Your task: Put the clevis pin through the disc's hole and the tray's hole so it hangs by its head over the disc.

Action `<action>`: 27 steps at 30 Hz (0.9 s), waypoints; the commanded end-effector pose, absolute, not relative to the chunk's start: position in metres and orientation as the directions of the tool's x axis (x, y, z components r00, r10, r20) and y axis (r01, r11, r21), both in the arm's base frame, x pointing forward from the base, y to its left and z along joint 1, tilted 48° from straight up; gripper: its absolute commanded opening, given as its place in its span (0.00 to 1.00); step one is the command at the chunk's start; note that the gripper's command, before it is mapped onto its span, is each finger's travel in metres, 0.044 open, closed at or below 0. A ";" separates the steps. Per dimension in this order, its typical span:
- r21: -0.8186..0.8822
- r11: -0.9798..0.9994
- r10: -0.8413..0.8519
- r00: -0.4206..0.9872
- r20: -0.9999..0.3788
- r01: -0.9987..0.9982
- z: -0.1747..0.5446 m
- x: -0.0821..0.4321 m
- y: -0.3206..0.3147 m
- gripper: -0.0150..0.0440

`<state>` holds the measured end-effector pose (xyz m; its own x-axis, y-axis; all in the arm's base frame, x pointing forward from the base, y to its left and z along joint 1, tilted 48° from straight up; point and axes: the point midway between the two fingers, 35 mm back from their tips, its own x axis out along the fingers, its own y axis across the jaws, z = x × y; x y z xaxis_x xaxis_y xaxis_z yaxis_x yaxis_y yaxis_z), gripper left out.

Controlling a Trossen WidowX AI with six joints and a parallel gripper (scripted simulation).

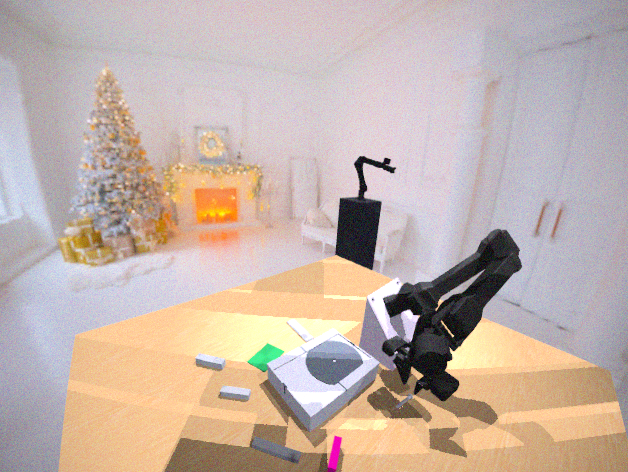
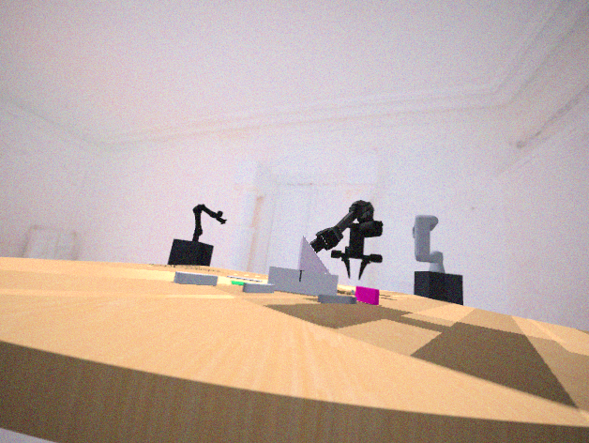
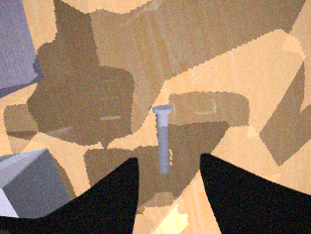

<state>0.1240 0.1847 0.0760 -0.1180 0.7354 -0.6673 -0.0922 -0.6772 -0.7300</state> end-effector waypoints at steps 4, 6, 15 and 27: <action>-0.725 -0.682 0.731 -0.120 -0.671 -0.101 0.067 0.122 0.192 0.53; -0.725 -0.682 0.731 -0.120 -0.671 -0.101 0.065 0.122 0.194 0.53; -0.725 -0.681 0.732 -0.120 -0.671 -0.101 0.055 0.120 0.206 0.53; -0.726 -0.680 0.733 -0.120 -0.670 -0.102 0.043 0.117 0.221 0.53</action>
<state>0.1179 0.2186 0.0471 -0.1203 0.7371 -0.6649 -0.0935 -0.6752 -0.7317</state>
